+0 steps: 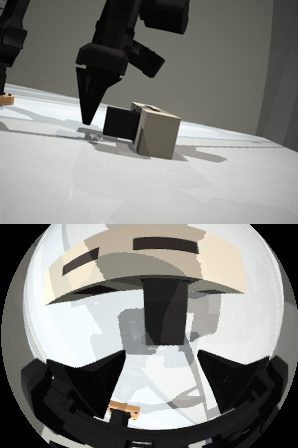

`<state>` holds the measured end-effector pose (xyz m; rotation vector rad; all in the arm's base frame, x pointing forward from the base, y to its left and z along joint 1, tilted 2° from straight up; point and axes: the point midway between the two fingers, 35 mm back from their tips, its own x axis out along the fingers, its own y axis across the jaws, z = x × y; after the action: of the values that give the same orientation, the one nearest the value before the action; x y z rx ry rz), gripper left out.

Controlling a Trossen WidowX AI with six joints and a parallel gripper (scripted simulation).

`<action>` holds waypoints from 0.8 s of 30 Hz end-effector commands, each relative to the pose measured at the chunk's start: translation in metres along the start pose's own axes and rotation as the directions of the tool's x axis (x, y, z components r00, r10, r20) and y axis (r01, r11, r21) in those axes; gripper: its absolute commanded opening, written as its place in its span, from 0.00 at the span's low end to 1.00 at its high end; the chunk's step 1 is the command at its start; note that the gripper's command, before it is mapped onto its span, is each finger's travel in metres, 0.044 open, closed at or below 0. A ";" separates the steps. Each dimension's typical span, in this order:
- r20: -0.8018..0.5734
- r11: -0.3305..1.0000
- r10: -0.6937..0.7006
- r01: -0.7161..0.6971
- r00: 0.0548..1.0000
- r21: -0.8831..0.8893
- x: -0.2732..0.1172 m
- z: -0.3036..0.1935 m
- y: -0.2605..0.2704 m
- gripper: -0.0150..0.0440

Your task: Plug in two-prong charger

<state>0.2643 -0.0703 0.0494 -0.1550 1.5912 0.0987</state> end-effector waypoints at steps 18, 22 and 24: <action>0.205 1.000 0.016 -0.020 0.979 0.016 -0.022 -0.009 0.000 1.00; 0.438 1.000 0.012 -0.019 0.899 0.010 -0.054 -0.004 0.000 1.00; 0.531 1.000 0.006 -0.008 0.847 0.001 -0.069 -0.003 0.001 1.00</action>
<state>0.2626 -0.0698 0.0971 -0.1000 1.1969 0.1165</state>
